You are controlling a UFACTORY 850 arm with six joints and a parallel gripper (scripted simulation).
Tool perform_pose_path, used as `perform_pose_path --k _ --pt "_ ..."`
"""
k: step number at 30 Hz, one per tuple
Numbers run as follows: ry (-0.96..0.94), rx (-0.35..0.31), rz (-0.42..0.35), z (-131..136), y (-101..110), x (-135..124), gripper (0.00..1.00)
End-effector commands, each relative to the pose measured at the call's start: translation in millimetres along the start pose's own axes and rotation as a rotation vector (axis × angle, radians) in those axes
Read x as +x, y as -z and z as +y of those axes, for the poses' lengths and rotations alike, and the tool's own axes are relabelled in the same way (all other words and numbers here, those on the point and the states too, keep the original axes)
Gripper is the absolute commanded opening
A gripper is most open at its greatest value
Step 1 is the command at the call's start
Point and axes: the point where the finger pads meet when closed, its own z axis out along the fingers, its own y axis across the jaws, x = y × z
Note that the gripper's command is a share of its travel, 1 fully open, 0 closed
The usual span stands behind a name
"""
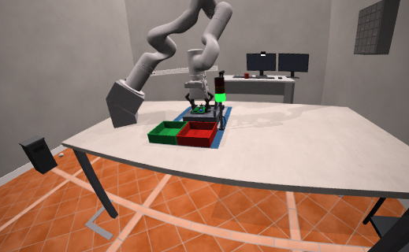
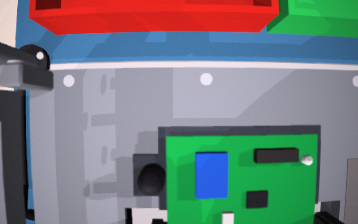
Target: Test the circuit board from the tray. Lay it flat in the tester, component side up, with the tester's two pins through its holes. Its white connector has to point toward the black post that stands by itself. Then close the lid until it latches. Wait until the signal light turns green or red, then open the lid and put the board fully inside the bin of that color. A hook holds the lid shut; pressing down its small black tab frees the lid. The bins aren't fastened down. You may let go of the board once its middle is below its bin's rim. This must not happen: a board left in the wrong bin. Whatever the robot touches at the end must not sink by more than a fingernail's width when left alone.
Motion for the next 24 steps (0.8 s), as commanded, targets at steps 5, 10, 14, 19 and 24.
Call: perform_pose_path --k 5,10,14,19,24 --pt "0.000 0.001 0.000 -0.4 0.2 0.1 0.79" --pt "0.000 0.001 0.000 -0.4 0.2 0.1 0.79" --pt "0.000 0.001 0.000 -0.4 0.2 0.1 0.79" --pt "0.000 0.001 0.000 -0.4 0.7 0.1 0.79" --pt "0.000 0.001 0.000 -0.4 2.2 0.1 0.79"
